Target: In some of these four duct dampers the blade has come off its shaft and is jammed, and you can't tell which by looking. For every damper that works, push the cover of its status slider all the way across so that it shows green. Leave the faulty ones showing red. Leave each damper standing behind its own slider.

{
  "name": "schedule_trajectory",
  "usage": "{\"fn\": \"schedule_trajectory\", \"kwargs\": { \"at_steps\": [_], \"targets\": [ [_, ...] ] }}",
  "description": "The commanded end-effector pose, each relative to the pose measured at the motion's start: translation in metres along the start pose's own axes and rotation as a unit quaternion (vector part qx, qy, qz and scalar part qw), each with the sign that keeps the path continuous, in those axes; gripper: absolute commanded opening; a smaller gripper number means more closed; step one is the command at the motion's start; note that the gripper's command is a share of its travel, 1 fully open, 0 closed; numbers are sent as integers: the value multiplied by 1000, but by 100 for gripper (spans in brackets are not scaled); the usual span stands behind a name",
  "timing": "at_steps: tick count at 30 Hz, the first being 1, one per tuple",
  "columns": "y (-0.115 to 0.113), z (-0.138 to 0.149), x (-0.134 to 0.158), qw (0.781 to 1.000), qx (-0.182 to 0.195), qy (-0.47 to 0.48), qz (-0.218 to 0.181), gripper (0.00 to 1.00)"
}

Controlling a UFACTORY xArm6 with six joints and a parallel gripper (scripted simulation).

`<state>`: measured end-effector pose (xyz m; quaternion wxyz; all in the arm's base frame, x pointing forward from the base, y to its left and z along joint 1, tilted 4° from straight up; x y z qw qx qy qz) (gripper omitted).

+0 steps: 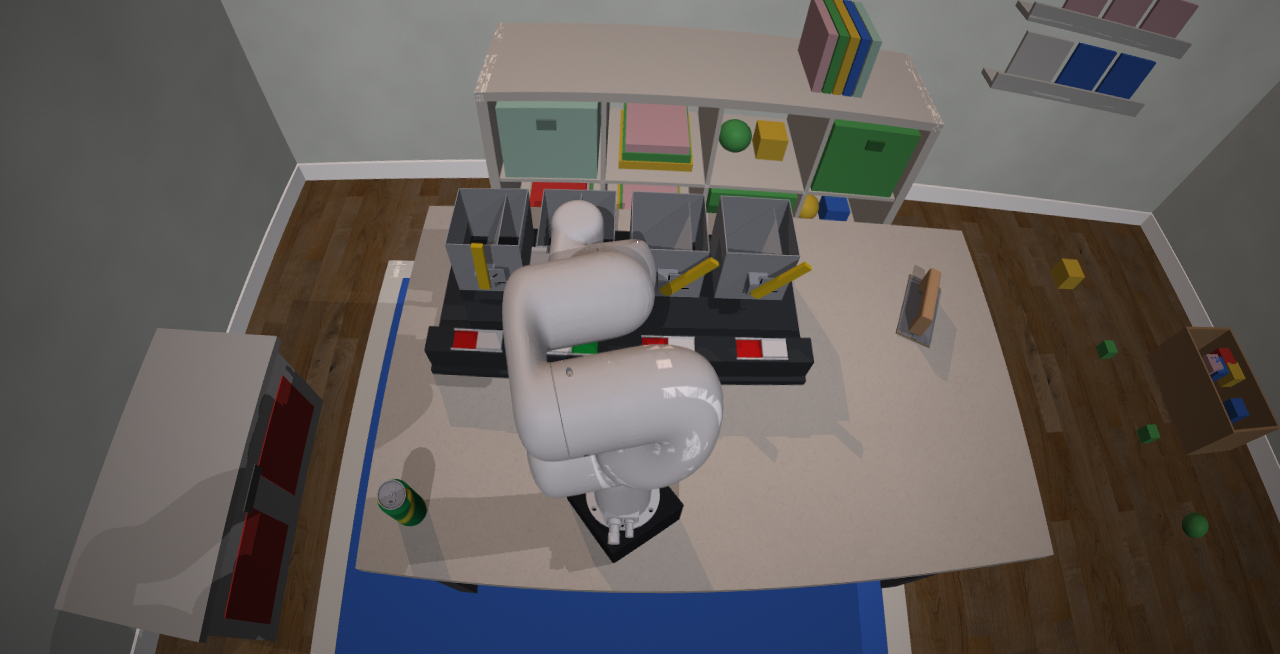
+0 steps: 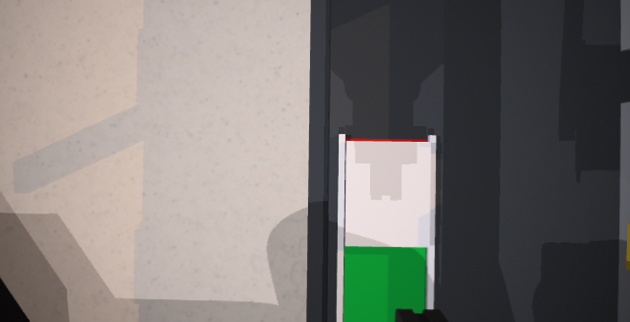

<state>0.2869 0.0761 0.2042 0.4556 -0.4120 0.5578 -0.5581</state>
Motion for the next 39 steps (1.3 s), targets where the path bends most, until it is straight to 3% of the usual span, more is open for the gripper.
{"fn": "schedule_trajectory", "kwargs": {
  "at_steps": [1, 4, 7, 9, 39],
  "targets": [
    [-6, 0, 0, 1000, 1, 0, 1, 0],
    [-6, 3, 7, 1000, 1, 0, 1, 0],
    [-6, 12, 44, 1000, 1, 0, 1, 0],
    [-6, 12, 44, 1000, 1, 0, 1, 0],
    [-6, 59, 226, 1000, 1, 0, 1, 0]
  ]
}}
Point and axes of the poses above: the point where the finger pads meet when closed, its own y axis out along the fingers, its own z axis across the jaws, x = y × z, the point moved 10 cm from there along -y, back along the fingers, and after that the axes turned 15 degrees about y, right-handed, at the moved point
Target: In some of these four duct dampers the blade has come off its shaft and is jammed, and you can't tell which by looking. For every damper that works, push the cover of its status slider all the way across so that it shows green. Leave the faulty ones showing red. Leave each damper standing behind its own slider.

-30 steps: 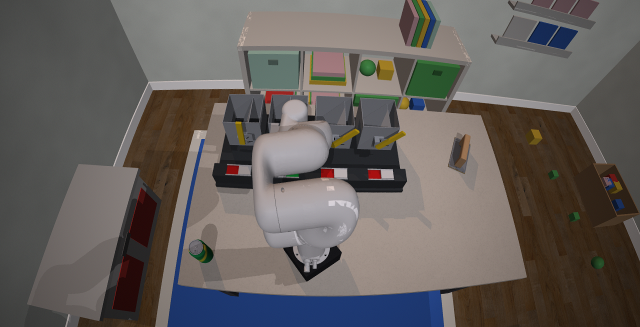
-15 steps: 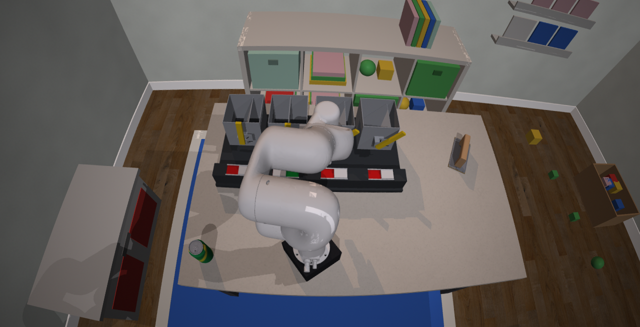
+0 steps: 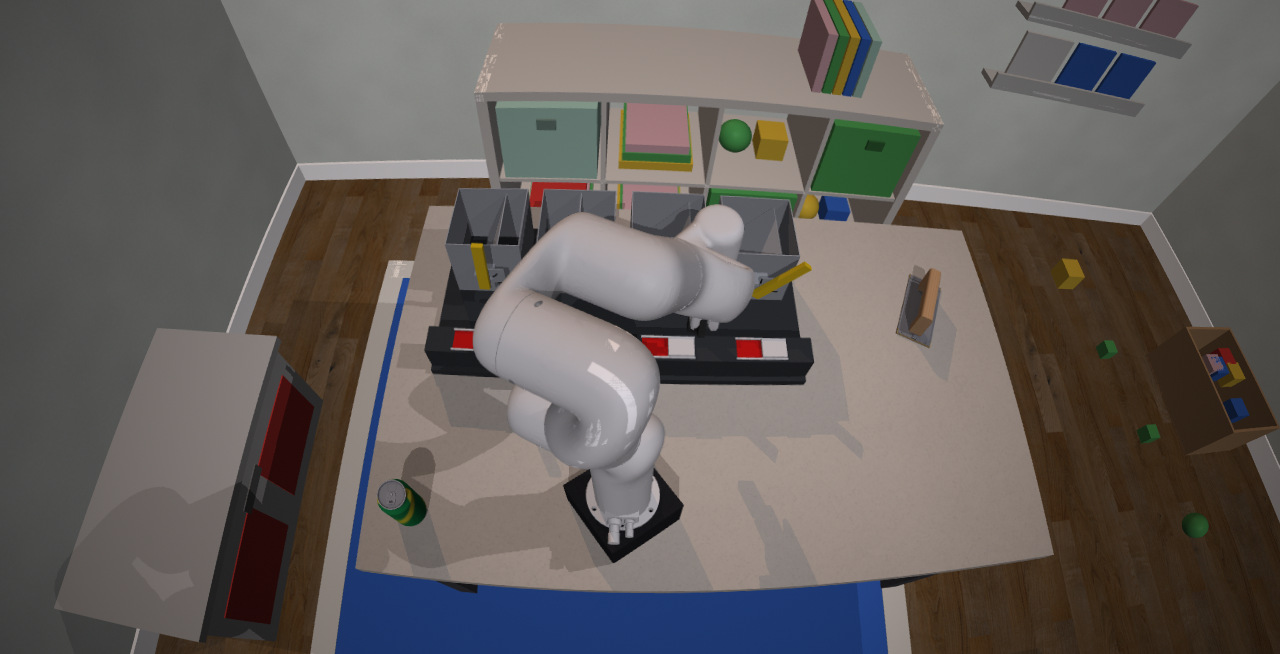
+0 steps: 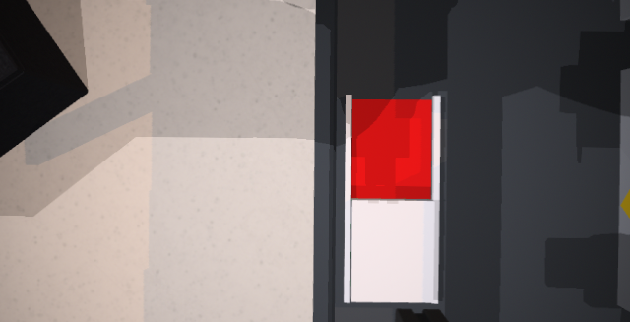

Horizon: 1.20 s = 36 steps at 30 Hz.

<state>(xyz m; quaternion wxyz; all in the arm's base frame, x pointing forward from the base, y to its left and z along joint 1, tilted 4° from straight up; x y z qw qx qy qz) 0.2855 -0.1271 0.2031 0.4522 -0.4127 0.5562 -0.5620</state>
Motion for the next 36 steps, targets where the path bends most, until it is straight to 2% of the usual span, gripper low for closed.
{"fn": "schedule_trajectory", "kwargs": {
  "at_steps": [1, 10, 17, 36],
  "targets": [
    [1, 11, 29, 1000, 0, -2, 5, 0],
    [2, 11, 29, 1000, 0, -2, 5, 0],
    [41, 11, 28, 1000, 0, -2, 5, 0],
    [42, 11, 28, 1000, 0, -2, 5, 0]
  ]
}}
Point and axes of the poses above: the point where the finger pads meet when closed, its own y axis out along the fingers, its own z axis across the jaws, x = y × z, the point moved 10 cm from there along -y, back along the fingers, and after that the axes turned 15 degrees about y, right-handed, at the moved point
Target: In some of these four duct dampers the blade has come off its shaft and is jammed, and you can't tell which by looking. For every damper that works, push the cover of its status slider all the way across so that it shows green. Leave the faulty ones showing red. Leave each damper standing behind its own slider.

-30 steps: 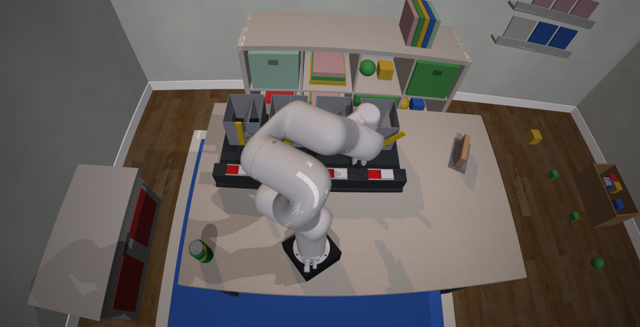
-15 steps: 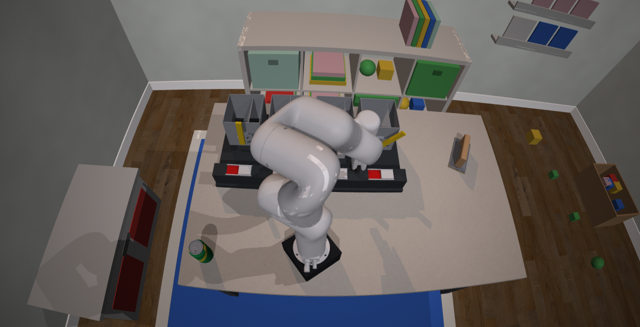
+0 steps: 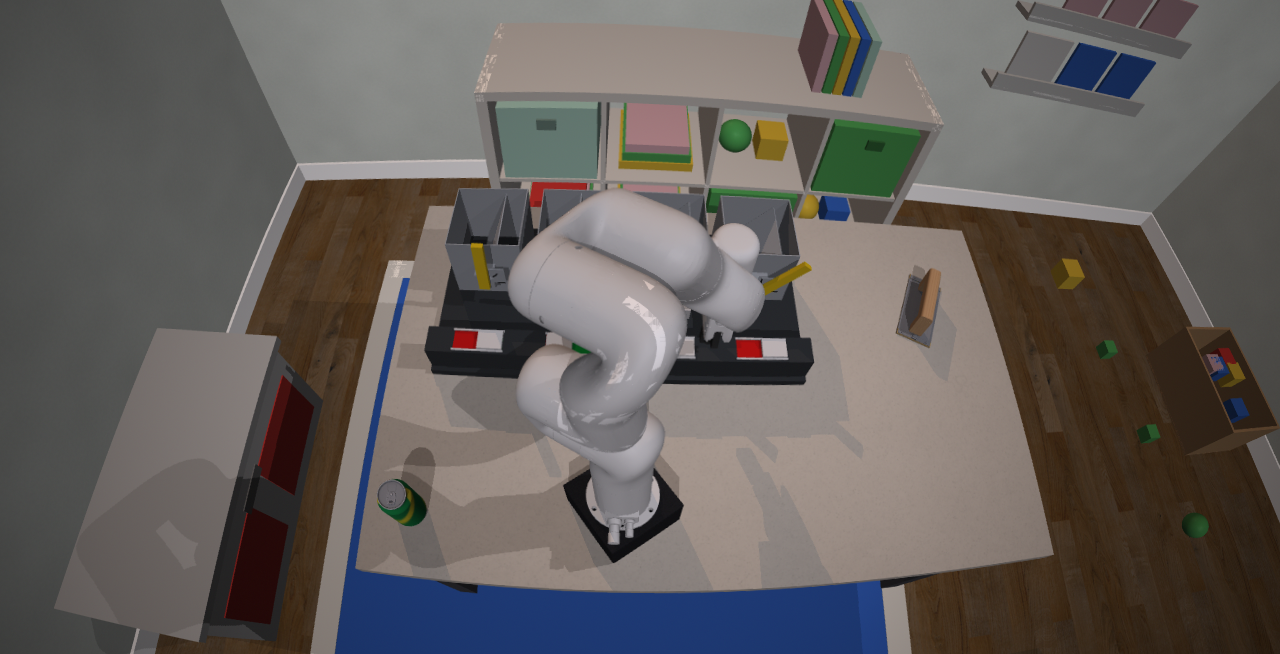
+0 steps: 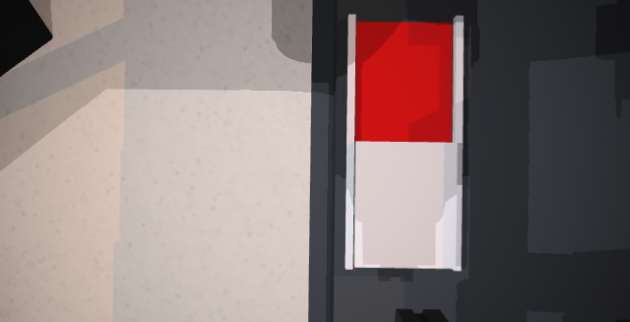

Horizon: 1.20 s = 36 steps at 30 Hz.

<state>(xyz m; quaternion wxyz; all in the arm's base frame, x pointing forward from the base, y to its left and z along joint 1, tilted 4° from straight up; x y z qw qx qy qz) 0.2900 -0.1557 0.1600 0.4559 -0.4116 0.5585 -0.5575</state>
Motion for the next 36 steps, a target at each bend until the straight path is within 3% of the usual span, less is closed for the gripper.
{"fn": "schedule_trajectory", "kwargs": {
  "at_steps": [1, 36],
  "targets": [
    [-1, 1, 0, 1000, 2, 0, 0, 0],
    [2, 1, 0, 1000, 2, 0, 0, 0]
  ]
}}
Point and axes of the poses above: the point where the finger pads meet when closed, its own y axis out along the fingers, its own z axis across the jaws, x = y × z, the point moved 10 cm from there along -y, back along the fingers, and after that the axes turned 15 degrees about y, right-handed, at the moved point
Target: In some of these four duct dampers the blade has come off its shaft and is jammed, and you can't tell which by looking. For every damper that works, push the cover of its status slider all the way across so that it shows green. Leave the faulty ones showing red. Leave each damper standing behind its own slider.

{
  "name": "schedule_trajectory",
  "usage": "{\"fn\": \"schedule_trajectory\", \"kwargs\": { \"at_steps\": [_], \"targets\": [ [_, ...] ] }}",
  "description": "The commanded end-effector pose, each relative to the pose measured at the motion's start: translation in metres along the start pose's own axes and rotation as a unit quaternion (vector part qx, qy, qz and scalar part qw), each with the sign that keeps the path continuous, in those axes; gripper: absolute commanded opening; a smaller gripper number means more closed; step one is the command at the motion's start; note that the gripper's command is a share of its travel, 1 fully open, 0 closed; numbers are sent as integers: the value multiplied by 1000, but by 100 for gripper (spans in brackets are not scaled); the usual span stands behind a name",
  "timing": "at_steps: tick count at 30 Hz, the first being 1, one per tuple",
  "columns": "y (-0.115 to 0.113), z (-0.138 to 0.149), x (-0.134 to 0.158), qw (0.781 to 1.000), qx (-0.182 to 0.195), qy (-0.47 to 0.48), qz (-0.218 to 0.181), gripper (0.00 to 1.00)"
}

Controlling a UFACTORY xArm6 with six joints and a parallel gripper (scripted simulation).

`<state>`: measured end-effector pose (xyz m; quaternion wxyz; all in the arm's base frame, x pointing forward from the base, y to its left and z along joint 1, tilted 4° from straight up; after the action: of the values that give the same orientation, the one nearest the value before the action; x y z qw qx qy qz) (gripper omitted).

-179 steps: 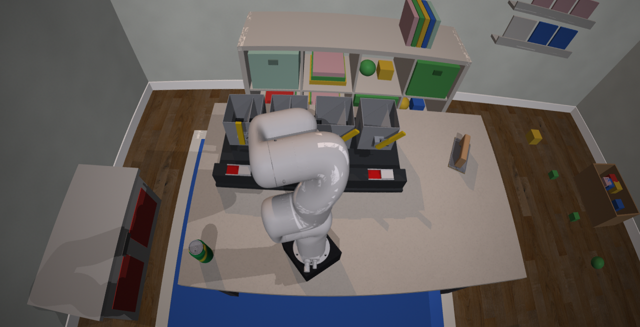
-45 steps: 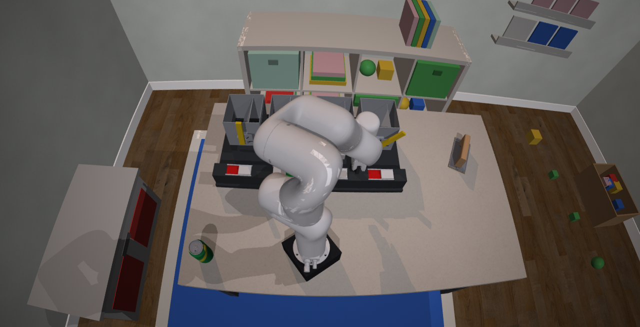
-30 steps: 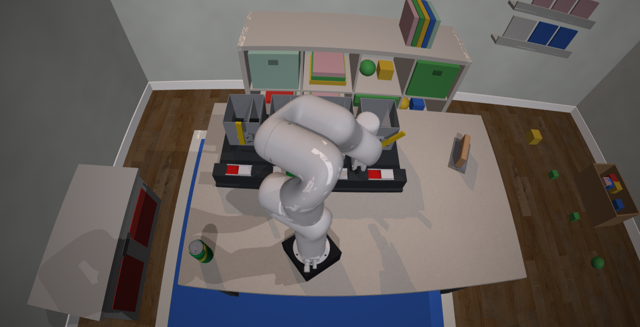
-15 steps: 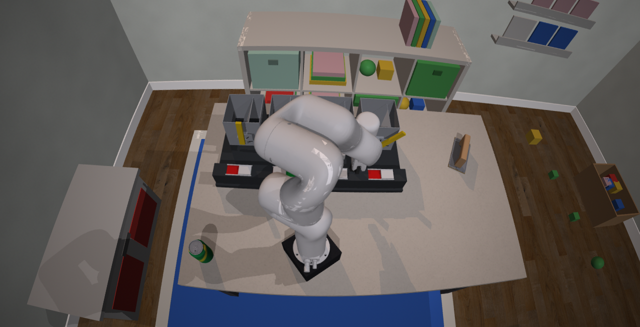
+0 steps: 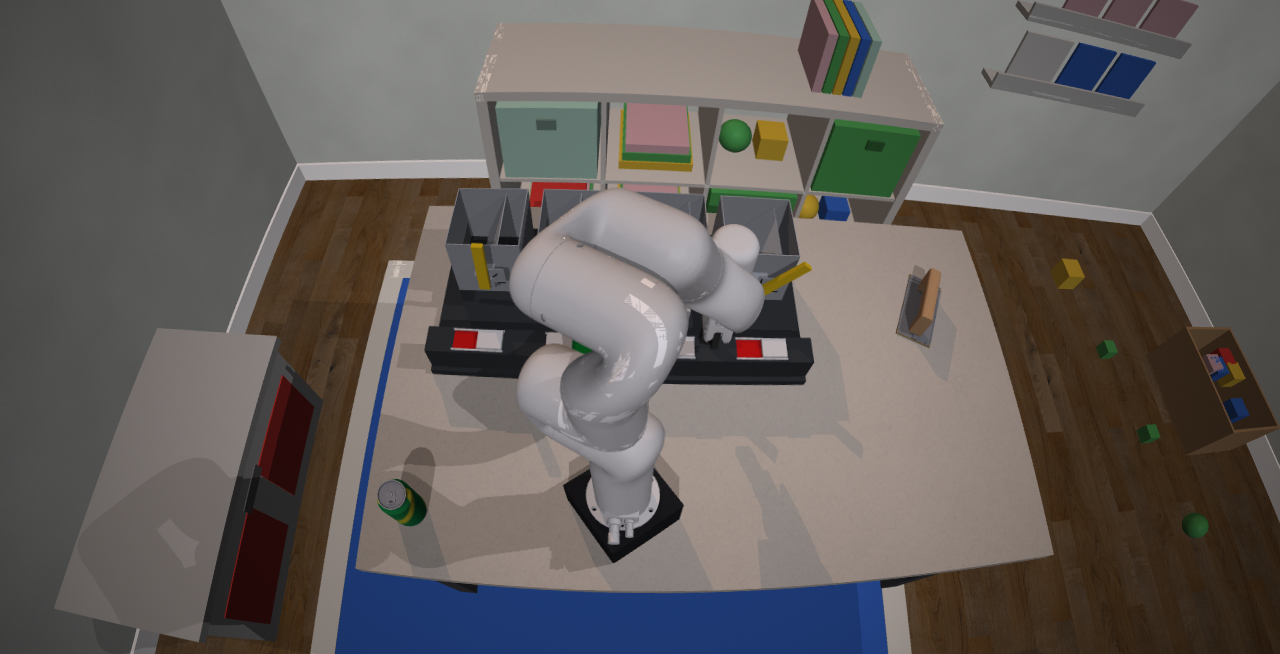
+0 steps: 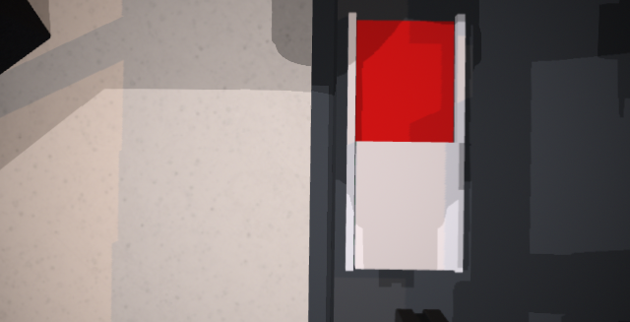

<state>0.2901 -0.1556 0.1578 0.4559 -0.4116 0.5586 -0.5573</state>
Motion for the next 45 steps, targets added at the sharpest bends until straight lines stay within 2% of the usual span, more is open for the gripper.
{"fn": "schedule_trajectory", "kwargs": {
  "at_steps": [1, 45],
  "targets": [
    [0, 1, 0, 1000, 2, 0, 0, 0],
    [21, 1, 0, 1000, 2, 0, 0, 0]
  ]
}}
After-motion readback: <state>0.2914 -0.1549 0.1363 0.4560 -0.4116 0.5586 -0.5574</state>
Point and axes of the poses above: the point where the finger pads meet when closed, its own y axis out along the fingers, its own z axis across the jaws, x = y × z, the point moved 10 cm from there along -y, back along the fingers, and after that the axes turned 15 degrees about y, right-handed, at the moved point
